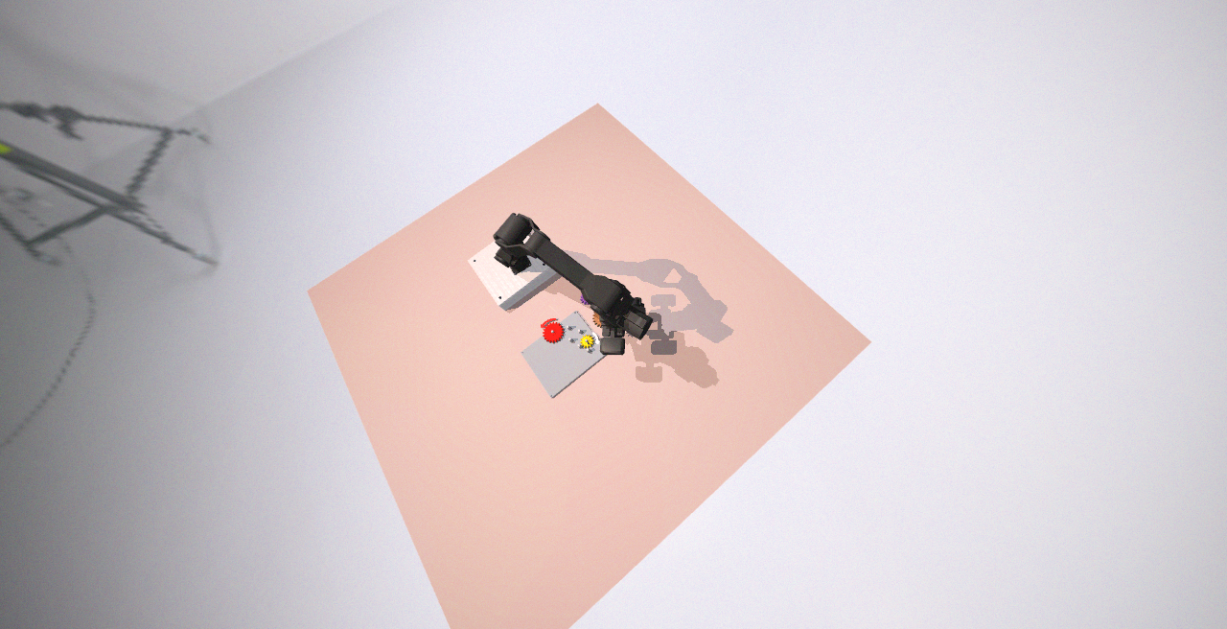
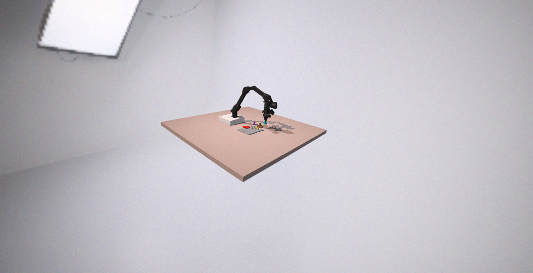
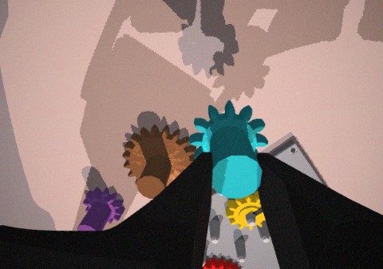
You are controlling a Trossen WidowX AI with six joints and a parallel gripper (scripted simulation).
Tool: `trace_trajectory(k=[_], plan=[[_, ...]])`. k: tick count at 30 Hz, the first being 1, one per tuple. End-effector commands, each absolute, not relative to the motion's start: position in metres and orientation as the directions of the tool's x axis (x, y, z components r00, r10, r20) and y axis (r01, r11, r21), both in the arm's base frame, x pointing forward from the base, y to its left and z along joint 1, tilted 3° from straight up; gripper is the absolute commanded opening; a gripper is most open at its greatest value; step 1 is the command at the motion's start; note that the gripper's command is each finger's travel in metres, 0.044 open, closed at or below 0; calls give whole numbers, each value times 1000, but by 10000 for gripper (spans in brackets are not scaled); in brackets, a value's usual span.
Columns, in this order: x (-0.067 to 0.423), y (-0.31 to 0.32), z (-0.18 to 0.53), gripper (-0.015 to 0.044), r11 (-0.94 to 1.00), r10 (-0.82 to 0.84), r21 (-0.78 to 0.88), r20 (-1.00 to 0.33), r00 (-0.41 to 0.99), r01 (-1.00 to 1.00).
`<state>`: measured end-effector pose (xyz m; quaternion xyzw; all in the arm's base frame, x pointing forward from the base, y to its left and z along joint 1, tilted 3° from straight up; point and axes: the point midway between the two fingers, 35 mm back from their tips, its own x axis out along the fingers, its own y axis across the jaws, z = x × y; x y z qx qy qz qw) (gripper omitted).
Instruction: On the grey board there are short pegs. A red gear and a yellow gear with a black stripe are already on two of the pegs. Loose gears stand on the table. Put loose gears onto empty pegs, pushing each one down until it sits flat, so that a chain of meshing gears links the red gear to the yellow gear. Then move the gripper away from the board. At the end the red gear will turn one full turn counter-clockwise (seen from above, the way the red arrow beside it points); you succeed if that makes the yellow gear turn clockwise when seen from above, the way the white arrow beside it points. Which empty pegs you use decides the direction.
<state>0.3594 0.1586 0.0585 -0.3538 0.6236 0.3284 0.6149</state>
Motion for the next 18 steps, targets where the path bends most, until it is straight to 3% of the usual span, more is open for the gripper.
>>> trace_trajectory(k=[1, 18], plan=[[360, 160, 75, 0, 537, -31, -37, -999, 24, -843], [353, 161, 121, 0, 537, -31, -36, -999, 23, -843]])
